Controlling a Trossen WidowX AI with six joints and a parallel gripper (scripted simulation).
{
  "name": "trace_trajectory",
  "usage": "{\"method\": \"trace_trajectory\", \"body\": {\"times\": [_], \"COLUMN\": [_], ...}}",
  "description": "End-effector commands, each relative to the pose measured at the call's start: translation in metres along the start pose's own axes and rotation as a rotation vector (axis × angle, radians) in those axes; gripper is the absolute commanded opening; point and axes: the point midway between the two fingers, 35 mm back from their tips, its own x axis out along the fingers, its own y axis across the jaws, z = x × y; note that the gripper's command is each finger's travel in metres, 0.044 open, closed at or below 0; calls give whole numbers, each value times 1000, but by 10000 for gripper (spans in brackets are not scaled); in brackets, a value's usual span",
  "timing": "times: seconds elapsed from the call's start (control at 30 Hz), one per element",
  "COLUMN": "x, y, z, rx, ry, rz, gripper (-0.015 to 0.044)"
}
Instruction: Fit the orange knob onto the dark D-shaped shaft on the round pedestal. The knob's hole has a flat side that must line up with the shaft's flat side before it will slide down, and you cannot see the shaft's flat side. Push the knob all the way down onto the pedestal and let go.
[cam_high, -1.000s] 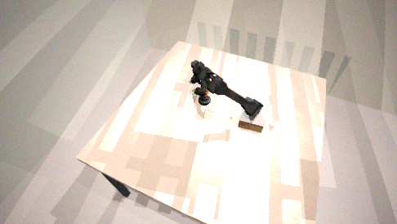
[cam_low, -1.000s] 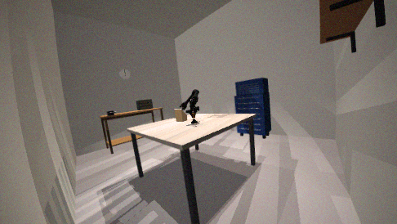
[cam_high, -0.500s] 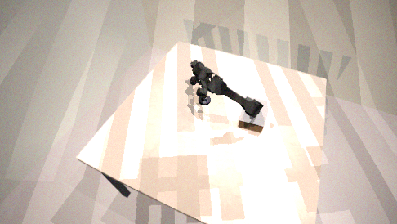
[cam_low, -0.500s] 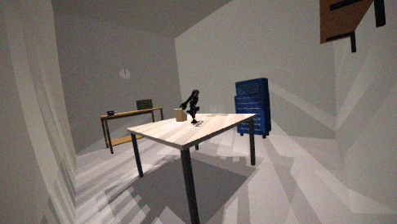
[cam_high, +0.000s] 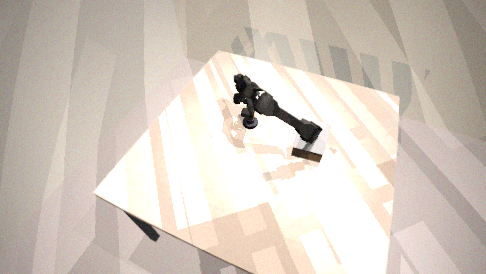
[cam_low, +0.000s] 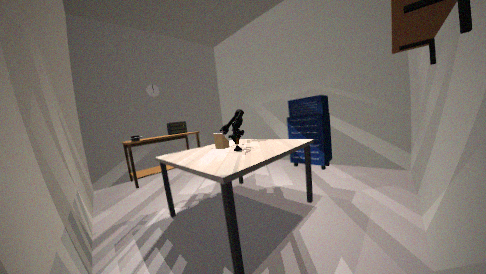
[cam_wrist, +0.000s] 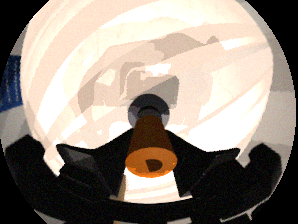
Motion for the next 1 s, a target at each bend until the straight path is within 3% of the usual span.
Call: {"method": "trace_trajectory", "body": {"times": [0.0,0.13,0.97], "x": [-1,1,3], "y": [0,-1,0], "z": [-1,-1,-1], "rx": [-68,-190,-190], "ry": [-1,-1,-1], "rz": [0,0,0], "gripper": [0,0,0]}}
